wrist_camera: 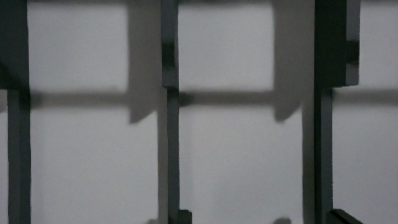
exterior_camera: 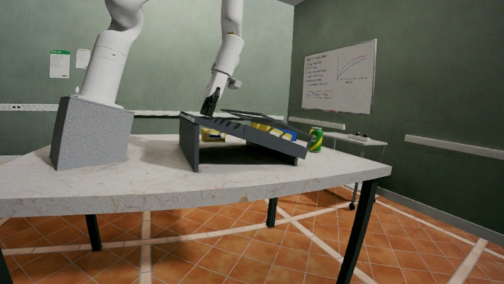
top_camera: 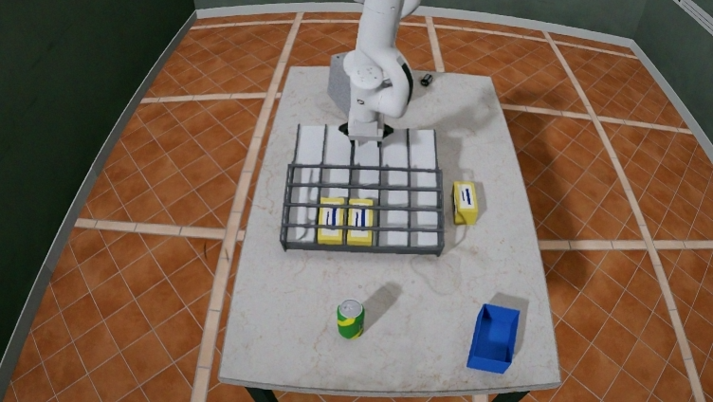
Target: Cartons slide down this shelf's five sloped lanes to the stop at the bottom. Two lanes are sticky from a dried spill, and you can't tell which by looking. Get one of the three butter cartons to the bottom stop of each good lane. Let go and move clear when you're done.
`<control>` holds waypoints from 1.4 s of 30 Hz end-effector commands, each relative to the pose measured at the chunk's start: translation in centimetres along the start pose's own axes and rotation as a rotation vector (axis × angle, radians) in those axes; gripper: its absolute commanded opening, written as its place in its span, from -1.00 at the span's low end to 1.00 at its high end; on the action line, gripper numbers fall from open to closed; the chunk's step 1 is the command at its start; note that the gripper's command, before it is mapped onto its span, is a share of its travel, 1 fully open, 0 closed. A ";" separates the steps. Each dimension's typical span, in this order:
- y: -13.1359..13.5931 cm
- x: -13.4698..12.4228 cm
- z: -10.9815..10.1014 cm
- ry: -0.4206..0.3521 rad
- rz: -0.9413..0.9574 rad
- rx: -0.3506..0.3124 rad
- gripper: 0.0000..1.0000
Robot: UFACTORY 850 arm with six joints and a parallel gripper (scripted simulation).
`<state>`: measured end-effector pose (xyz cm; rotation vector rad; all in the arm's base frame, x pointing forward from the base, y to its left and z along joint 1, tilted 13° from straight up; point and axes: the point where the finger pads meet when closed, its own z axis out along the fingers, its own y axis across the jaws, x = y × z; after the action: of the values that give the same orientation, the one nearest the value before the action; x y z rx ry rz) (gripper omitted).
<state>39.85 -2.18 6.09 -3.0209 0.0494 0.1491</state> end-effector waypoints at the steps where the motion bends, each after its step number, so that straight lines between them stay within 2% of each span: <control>1: 0.0 0.1 0.0 0.001 0.000 0.000 0.57; 42: 0.0 0.1 0.0 0.001 0.000 0.000 0.63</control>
<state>39.85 -2.18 6.09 -3.0209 0.0494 0.1491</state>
